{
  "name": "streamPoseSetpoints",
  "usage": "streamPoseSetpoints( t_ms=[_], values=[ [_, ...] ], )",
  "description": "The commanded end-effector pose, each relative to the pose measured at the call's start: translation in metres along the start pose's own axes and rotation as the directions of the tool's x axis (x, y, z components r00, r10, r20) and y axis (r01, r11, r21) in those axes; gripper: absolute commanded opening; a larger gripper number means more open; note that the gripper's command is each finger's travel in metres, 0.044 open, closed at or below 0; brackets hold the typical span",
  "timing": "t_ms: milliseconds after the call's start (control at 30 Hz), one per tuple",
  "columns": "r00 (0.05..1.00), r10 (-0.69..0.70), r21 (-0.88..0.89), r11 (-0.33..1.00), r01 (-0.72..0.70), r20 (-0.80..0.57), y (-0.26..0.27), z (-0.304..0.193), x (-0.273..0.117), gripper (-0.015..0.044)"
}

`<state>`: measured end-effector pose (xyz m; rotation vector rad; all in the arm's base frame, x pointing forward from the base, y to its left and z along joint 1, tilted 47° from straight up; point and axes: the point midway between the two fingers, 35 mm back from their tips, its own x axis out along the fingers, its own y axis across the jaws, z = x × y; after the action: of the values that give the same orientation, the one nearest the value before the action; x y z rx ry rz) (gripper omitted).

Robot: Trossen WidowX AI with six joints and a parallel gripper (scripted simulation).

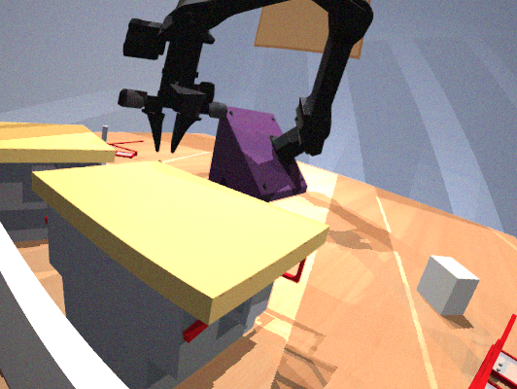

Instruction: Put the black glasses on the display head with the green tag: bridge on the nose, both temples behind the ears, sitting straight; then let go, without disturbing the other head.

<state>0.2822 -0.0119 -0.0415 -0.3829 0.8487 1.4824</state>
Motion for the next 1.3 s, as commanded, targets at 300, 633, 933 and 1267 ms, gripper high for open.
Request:
streamPoseSetpoints(
  t_ms=[300, 633, 933, 1267],
  values=[
    [1.000, 0.000, 0.005, 1.000, 0.000, 0.007, 0.002, 0.001, 0.021, 0.0120],
    [1.000, 0.001, 0.005, 1.000, -0.001, 0.008, 0.004, 0.001, 0.038, 0.0120],
    [1.000, 0.002, 0.005, 1.000, -0.002, 0.010, 0.006, 0.002, 0.049, 0.0120],
    [1.000, 0.002, 0.004, 1.000, -0.002, 0.010, 0.002, 0.002, 0.049, 0.0120]
  ],
)
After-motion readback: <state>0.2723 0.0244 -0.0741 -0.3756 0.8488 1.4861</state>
